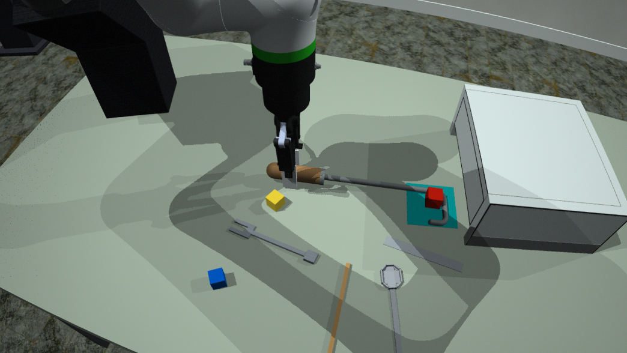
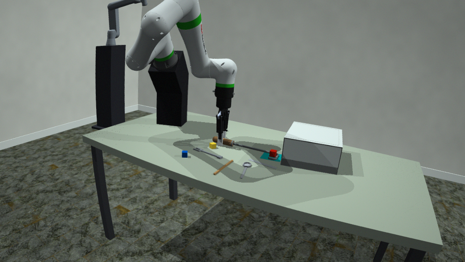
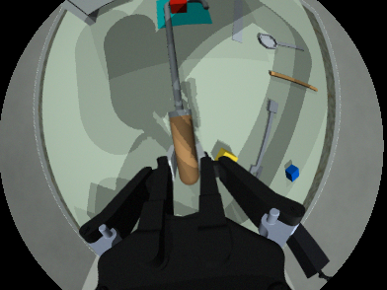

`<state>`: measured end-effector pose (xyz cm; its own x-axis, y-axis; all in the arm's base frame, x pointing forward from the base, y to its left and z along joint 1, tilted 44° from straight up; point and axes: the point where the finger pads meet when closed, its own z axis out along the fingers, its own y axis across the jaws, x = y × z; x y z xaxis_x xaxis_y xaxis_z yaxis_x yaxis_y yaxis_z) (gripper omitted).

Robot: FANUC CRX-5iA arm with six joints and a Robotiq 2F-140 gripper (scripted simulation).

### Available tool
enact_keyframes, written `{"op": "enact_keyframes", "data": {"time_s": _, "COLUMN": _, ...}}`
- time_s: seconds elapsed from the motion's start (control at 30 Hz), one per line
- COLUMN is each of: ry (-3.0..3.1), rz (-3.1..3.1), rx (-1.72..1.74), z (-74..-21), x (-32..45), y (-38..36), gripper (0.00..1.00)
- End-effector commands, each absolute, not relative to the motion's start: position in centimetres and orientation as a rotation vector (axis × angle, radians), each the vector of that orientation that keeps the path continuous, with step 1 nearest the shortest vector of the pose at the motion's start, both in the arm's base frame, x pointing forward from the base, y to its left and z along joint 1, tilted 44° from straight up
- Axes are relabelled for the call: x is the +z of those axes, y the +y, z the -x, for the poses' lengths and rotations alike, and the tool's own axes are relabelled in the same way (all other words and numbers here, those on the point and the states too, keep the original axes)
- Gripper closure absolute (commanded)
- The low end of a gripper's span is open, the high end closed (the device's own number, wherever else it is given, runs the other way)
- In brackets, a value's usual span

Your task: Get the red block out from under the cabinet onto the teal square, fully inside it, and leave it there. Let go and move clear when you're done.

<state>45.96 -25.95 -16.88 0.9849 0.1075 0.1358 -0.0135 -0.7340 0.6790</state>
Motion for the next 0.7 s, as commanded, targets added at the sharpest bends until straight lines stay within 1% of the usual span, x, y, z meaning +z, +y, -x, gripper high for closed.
{"op": "enact_keyframes", "data": {"time_s": 0.0, "ry": 0.066, "rz": -2.387, "rx": 0.215, "z": -45.65, "x": -16.55, "y": -26.37, "gripper": 1.0}}
{"op": "enact_keyframes", "data": {"time_s": 0.67, "ry": 0.066, "rz": -2.387, "rx": 0.215, "z": -45.44, "x": -16.34, "y": -26.66, "gripper": 1.0}}
